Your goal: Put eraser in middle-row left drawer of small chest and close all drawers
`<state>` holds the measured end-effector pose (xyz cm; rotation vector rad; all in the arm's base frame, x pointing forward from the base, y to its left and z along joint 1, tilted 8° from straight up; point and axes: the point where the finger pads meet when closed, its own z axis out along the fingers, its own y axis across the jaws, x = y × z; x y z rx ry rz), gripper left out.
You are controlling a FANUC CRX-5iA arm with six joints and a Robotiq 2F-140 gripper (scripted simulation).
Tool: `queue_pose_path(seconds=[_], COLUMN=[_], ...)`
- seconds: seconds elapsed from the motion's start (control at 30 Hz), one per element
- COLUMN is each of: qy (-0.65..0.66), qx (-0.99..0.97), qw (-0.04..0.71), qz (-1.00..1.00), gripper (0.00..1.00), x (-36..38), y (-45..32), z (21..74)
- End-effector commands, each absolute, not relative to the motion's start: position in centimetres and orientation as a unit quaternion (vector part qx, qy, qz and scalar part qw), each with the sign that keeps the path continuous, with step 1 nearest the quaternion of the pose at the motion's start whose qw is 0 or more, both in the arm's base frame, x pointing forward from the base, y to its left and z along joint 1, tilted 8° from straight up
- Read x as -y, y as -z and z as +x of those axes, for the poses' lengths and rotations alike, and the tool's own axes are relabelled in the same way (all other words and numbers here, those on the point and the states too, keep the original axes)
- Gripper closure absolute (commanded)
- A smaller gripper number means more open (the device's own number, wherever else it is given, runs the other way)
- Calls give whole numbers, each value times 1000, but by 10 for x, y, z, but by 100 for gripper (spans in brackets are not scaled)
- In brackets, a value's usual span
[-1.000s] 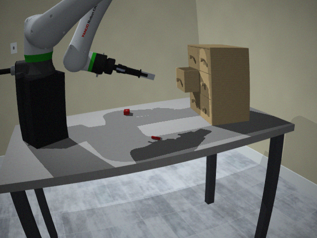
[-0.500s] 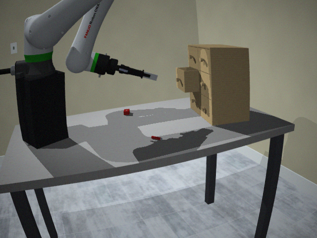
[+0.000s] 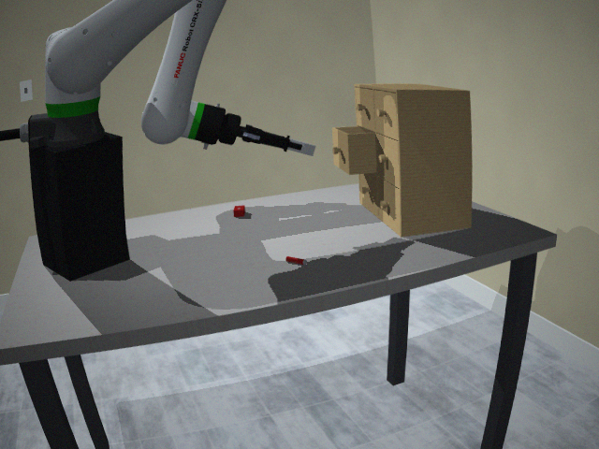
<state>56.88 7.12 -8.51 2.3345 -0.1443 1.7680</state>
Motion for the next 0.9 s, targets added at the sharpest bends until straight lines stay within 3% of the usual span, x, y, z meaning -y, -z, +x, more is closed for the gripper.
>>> queue_pose_path(seconds=[0.0,0.87], qy=[-600,-600], qx=[49,49], qw=[104,104], qz=[792,792], gripper=[100,100], x=[-70,-69], y=[86,88], z=[574,579])
